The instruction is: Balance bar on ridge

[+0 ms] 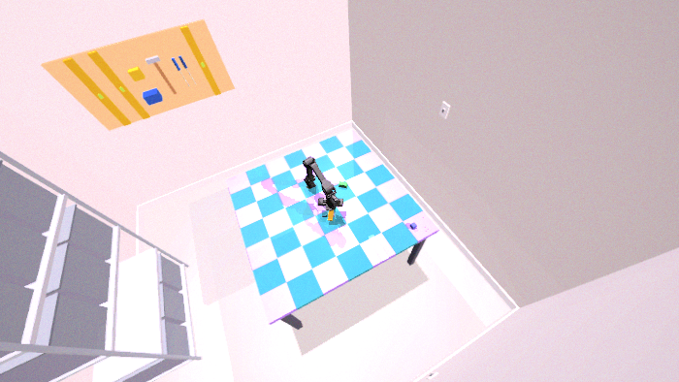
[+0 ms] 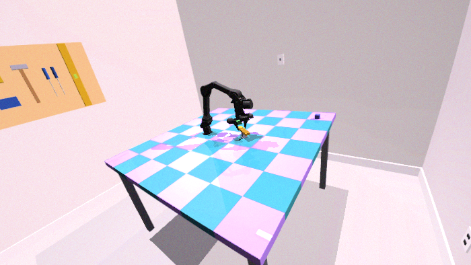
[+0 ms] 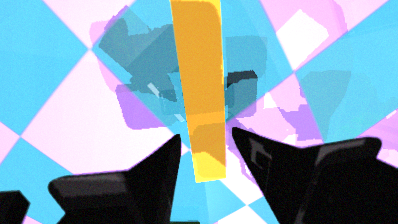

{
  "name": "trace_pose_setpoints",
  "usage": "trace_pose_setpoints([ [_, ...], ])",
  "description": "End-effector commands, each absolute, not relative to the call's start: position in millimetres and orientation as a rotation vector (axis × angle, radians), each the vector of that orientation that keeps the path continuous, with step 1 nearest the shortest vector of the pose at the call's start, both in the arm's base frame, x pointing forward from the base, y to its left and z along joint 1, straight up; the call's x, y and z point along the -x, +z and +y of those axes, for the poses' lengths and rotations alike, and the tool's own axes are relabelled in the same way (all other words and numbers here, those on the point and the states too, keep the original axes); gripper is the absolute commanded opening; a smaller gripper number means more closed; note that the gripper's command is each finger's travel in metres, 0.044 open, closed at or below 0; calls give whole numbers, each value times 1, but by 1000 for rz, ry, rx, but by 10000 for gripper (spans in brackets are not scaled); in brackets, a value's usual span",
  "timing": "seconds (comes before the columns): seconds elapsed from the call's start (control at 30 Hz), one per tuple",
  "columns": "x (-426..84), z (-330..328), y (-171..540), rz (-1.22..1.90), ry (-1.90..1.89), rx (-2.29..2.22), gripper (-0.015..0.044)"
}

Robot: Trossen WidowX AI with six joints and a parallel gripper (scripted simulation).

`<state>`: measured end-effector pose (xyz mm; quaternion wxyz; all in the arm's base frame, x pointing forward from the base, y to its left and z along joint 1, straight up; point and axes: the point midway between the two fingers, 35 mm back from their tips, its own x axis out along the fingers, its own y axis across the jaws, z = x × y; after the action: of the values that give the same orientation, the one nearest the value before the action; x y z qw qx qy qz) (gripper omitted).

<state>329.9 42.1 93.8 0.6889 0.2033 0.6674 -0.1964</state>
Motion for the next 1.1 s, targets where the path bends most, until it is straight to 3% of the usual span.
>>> trace_pose_setpoints([
  [0.0,-330,42,94,1493,-440,-454,342],
  [0.13,-330,42,94,1493,-440,-454,440],
  [0.27,-331,42,102,1493,-440,-454,440],
  [0.53,-327,42,192,1493,-440,-454,440],
  [1.07,-327,42,194,1493,-440,-454,440],
])
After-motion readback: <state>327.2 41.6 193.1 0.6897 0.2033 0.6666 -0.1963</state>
